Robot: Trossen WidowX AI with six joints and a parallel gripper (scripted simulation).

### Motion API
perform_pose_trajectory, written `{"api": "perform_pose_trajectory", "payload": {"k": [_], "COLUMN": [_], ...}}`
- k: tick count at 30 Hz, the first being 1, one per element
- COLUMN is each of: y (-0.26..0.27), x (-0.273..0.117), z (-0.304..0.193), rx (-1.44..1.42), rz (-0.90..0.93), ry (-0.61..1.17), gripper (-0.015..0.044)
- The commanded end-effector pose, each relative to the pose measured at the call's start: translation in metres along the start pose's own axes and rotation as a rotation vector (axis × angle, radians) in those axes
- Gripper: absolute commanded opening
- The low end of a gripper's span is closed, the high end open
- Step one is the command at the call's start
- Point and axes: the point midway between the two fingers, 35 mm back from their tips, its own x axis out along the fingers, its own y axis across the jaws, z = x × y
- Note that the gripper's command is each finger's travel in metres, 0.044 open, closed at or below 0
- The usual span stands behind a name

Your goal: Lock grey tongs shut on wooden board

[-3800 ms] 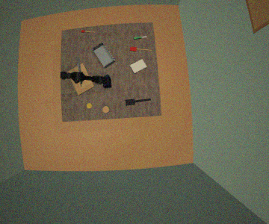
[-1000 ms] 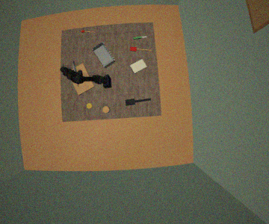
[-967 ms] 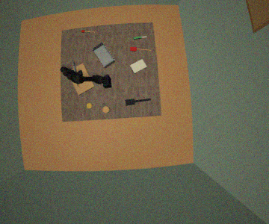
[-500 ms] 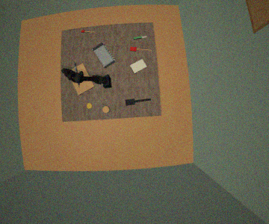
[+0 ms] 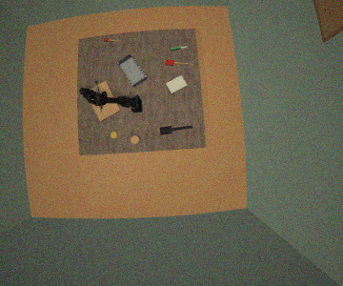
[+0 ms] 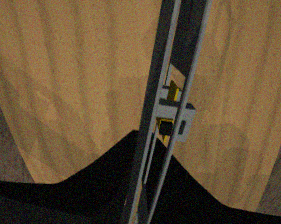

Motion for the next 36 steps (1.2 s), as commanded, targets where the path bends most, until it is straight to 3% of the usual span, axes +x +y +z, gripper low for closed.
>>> {"api": "perform_pose_trajectory", "payload": {"k": [1,16,24,36], "y": [0.000,0.000,-0.005,0.019], "x": [0.000,0.000,-0.015,-0.087], "z": [0.000,0.000,0.041,0.133], "rx": [0.000,0.000,0.008,0.018], "rz": [-0.001,-0.001,0.031,0.036], "ry": [0.000,0.000,-0.010,-0.007], "gripper": [0.0060,0.0440,0.0440,0.0440]}}
